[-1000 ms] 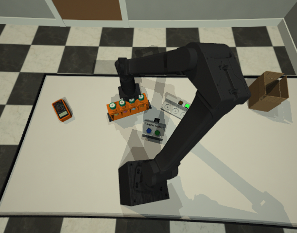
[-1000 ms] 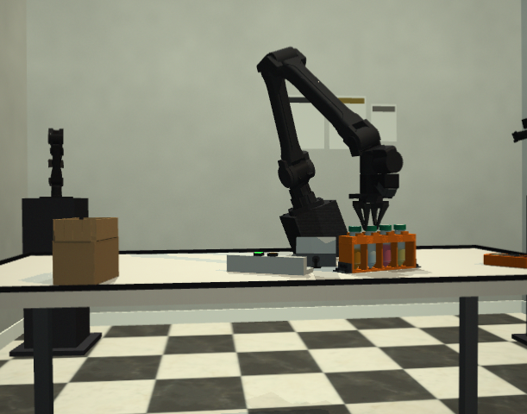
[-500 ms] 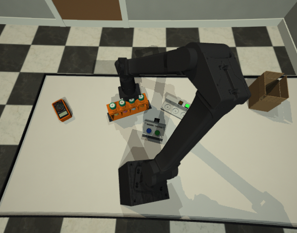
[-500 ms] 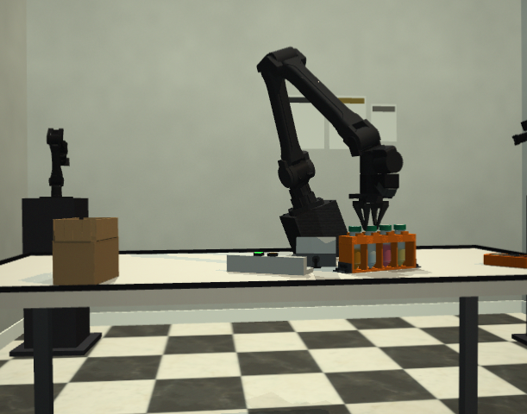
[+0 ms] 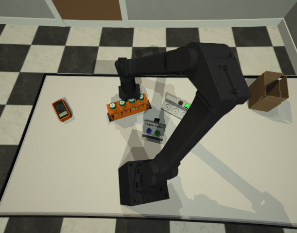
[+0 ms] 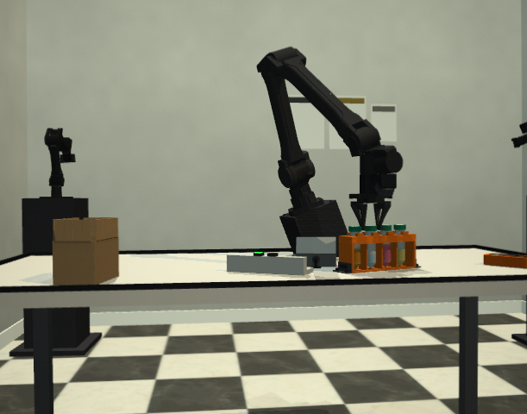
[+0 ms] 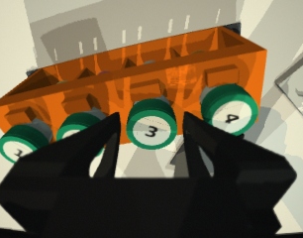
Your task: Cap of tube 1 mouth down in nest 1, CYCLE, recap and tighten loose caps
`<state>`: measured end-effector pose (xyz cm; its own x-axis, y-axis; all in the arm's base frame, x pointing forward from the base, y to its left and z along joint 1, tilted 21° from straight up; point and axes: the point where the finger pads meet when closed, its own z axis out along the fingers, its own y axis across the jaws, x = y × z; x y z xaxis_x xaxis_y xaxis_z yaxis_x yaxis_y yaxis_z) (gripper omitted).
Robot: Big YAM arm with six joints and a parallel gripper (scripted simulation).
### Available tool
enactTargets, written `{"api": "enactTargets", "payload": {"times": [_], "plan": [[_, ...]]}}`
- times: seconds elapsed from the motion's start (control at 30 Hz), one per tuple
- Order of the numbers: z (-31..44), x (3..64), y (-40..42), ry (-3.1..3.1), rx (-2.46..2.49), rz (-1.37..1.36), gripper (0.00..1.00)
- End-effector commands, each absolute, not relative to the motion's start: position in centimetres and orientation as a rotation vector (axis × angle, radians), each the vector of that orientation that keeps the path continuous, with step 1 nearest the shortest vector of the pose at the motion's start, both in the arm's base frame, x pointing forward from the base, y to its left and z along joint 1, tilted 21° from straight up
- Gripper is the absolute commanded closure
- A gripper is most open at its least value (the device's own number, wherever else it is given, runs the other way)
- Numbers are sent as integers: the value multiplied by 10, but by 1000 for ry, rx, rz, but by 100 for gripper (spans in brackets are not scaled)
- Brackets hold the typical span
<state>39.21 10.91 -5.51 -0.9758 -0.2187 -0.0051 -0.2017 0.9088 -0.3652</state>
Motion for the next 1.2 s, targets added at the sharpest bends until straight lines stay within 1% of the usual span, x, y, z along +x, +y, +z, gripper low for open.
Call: {"api": "enactTargets", "payload": {"times": [0.0, 0.17, 0.23, 0.73, 0.8, 0.83, 1.03, 1.17], "plan": [[-49, 403, 115, 3001, -288, -553, 51], [-49, 403, 115, 3001, -288, -553, 51], [-31, 411, 128, 2974, -284, -532, 51], [8, 407, 143, 2973, -282, -524, 51], [6, 405, 140, 2979, -278, -529, 51], [-6, 399, 131, 3000, -287, -549, 51], [-6, 399, 131, 3000, -287, -549, 51], [21, 424, 101, 2948, -776, -561, 51]]}}
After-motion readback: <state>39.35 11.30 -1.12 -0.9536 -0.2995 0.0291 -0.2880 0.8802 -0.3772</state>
